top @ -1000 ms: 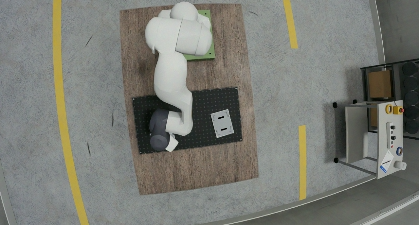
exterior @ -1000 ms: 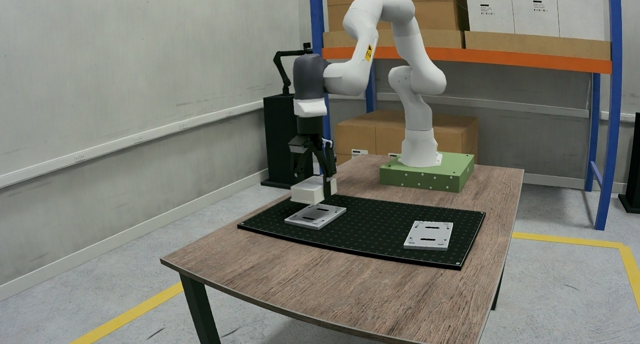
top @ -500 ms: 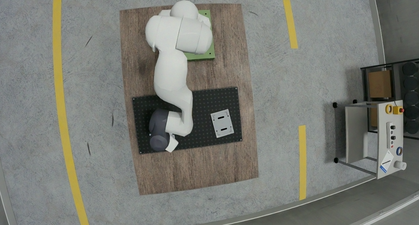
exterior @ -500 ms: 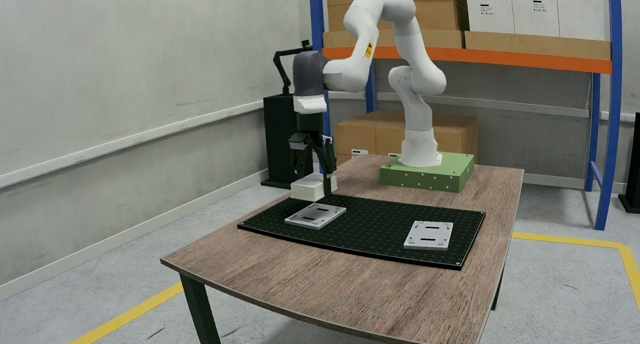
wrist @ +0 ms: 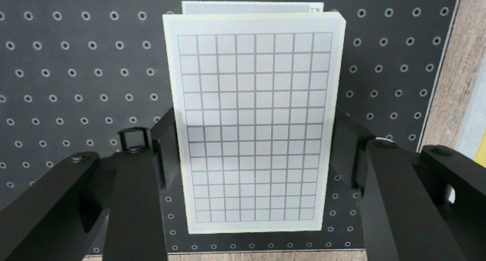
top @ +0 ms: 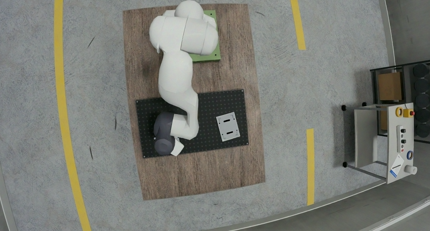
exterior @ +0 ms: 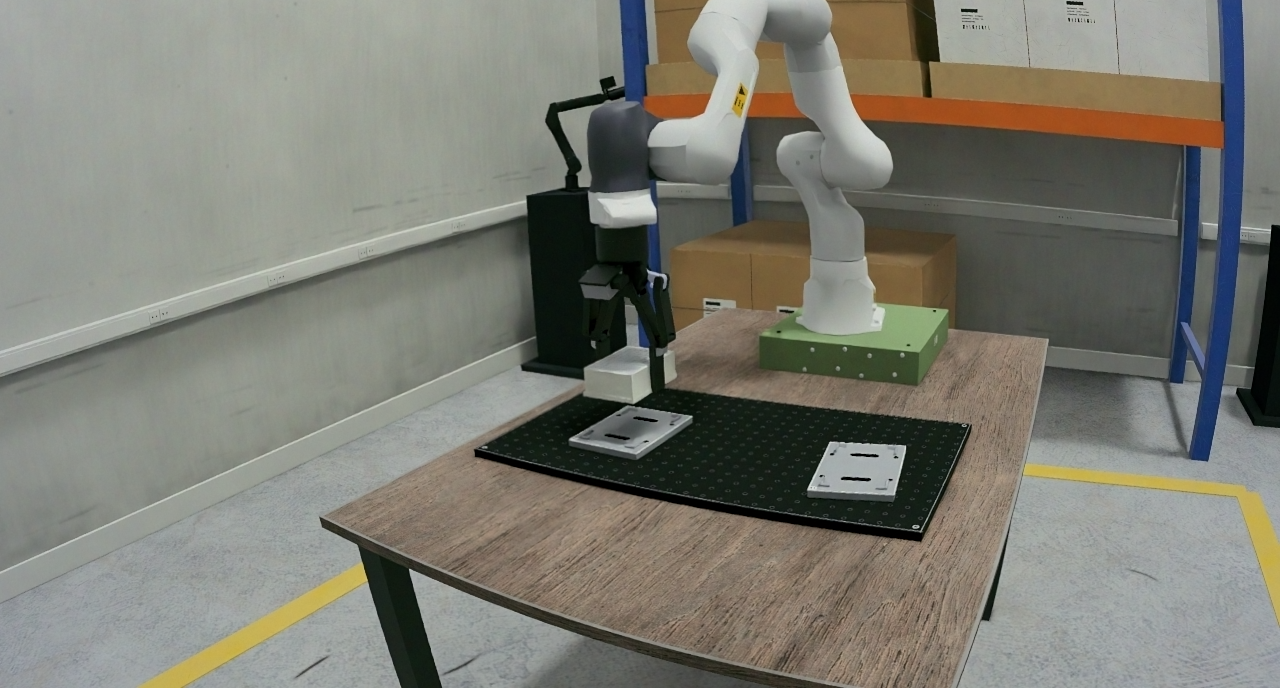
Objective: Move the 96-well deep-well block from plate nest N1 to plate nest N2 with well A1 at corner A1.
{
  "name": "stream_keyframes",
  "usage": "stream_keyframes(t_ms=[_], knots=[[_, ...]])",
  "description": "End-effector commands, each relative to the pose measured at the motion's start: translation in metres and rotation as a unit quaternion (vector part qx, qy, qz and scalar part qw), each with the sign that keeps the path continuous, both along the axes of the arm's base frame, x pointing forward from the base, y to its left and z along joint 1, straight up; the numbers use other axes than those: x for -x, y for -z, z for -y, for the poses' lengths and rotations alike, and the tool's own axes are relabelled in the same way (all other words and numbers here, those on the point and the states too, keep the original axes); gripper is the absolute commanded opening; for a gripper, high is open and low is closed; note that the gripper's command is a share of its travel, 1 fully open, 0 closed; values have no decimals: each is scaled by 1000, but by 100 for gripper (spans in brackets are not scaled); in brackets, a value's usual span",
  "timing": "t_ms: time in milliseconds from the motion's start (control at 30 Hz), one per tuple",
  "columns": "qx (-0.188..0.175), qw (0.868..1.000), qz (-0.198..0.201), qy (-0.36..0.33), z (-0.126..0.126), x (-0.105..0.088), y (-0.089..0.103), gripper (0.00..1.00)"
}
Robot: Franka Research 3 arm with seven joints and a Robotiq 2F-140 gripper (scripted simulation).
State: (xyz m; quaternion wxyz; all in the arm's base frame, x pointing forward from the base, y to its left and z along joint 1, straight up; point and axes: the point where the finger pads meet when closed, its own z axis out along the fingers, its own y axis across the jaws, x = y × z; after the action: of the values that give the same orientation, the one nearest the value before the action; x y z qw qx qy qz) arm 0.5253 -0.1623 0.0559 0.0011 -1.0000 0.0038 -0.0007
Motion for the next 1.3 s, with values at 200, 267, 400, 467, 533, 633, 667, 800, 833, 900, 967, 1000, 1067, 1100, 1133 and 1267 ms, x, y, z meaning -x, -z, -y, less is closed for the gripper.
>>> stream_keyframes(t_ms=[200, 267, 400, 467, 533, 633, 667, 800, 833, 900, 967, 1000, 1067, 1100, 1133, 1267], knots=[[1, 997, 1, -77, -26, -2, -2, 60], [1, 997, 1, -77, -33, -3, -2, 60], [1, 997, 1, -77, -46, -3, -2, 60], [1, 997, 1, -77, -53, -4, -2, 60], [1, 997, 1, -77, -53, -4, -2, 60], [1, 997, 1, -77, -63, -4, -2, 60], [1, 997, 1, -77, -66, -4, -2, 60], [1, 997, 1, -77, -79, -5, -2, 60], [1, 997, 1, -77, -83, -5, -2, 60], [1, 997, 1, -77, -89, -6, -2, 60], [1, 997, 1, -77, -96, -6, -2, 60], [1, 997, 1, -77, -99, -6, -2, 60], [1, 997, 1, -77, -103, -7, -2, 60], [1, 997, 1, -77, -103, -7, -2, 60], [1, 997, 1, -77, -106, -7, -2, 60], [1, 997, 1, -77, -119, -8, -2, 60]])
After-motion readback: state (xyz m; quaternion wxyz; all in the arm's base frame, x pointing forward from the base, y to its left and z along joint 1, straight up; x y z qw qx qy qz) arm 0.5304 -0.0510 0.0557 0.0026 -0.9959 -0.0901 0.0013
